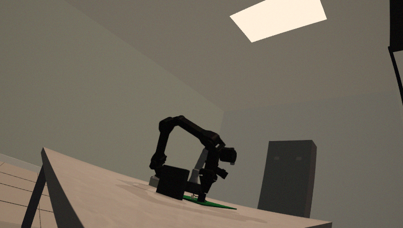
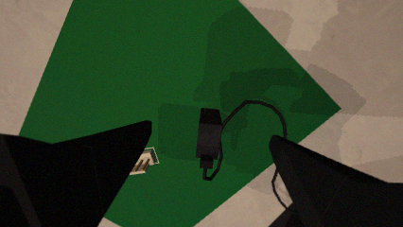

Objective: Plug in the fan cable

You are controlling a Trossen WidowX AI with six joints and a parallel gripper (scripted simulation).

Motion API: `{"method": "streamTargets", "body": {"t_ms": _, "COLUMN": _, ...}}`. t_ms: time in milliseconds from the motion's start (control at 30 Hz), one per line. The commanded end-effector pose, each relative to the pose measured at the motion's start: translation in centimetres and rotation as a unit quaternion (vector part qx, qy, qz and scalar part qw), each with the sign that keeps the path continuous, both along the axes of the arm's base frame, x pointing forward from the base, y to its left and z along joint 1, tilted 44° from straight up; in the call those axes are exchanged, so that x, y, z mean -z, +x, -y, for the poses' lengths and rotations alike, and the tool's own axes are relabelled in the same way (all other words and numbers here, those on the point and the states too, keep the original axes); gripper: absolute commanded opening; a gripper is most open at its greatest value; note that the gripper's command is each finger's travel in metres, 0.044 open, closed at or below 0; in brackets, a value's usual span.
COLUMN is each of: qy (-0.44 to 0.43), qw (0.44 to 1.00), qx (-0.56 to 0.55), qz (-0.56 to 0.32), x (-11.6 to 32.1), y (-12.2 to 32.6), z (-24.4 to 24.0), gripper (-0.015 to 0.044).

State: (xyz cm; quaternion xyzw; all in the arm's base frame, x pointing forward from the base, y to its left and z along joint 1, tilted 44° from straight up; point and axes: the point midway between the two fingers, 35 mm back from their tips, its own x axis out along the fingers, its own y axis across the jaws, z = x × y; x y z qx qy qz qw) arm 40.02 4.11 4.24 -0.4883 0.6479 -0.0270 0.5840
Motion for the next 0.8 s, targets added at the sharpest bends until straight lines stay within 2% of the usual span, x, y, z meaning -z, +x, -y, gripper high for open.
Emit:
{"method": "streamTargets", "body": {"t_ms": 0, "qy": -0.003, "qw": 1.0, "qx": 0.0, "qz": -0.004, "x": 0.7, "y": 0.0, "z": 0.7, "gripper": 0.044}}
{"method": "streamTargets", "body": {"t_ms": 667, "qy": -0.004, "qw": 1.0, "qx": 0.0, "qz": -0.004, "x": 2.3, "y": 0.3, "z": 2.2, "gripper": 0.044}}
{"method": "streamTargets", "body": {"t_ms": 767, "qy": -0.001, "qw": 1.0, "qx": 0.001, "qz": -0.001, "x": 2.1, "y": 0.3, "z": 2.0, "gripper": 0.0361}}
